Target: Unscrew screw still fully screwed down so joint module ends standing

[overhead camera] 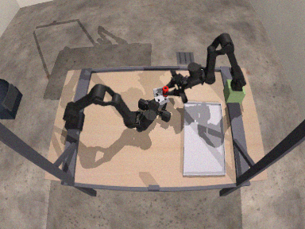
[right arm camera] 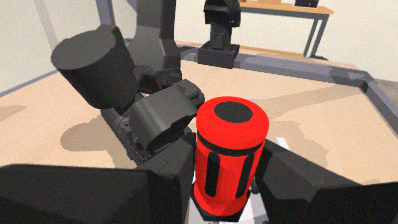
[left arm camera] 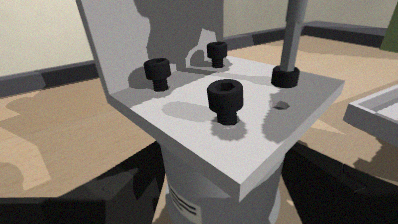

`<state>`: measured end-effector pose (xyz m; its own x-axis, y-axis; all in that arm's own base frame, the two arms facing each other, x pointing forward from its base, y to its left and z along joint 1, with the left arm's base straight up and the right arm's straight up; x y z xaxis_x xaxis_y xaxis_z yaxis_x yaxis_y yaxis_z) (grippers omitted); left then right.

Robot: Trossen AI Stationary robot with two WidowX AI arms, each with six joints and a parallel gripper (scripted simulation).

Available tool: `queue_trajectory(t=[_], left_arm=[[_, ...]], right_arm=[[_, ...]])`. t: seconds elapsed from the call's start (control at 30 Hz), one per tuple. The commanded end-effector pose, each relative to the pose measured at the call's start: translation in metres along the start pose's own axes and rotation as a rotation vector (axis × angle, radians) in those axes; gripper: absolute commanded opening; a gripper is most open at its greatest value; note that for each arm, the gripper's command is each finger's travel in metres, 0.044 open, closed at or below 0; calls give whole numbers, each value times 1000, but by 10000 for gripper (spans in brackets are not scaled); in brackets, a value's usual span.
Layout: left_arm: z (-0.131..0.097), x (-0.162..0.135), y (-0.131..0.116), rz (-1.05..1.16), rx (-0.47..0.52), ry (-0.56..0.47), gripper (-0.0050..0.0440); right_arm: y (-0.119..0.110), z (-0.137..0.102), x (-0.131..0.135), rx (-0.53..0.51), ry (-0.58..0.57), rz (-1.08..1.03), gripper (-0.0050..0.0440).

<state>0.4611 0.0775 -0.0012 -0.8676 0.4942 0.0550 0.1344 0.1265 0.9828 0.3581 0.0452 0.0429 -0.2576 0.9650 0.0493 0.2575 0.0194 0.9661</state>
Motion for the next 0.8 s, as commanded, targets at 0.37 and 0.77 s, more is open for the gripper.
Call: queue_trajectory(t=[0.37, 0.77], left_arm=[[2, -2, 11, -25, -13, -1, 245], [2, -2, 11, -25, -13, -1, 245]], right_arm=[[4, 1, 1, -18, 5, 1, 135], [8, 2, 1, -30, 4, -4, 135]])
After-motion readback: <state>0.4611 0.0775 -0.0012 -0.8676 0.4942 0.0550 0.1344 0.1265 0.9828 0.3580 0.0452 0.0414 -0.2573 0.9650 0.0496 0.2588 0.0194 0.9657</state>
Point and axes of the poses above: on each arm, the point midway between the two fingers, 35 mm back from their tips, its own z axis out along the fingers, its own x axis across the jaws, y = z × x, the point moved 3 cm from there along -z, back along the fingers, and after that the axes turned 3 degrees about z, right-handed, at the moved point
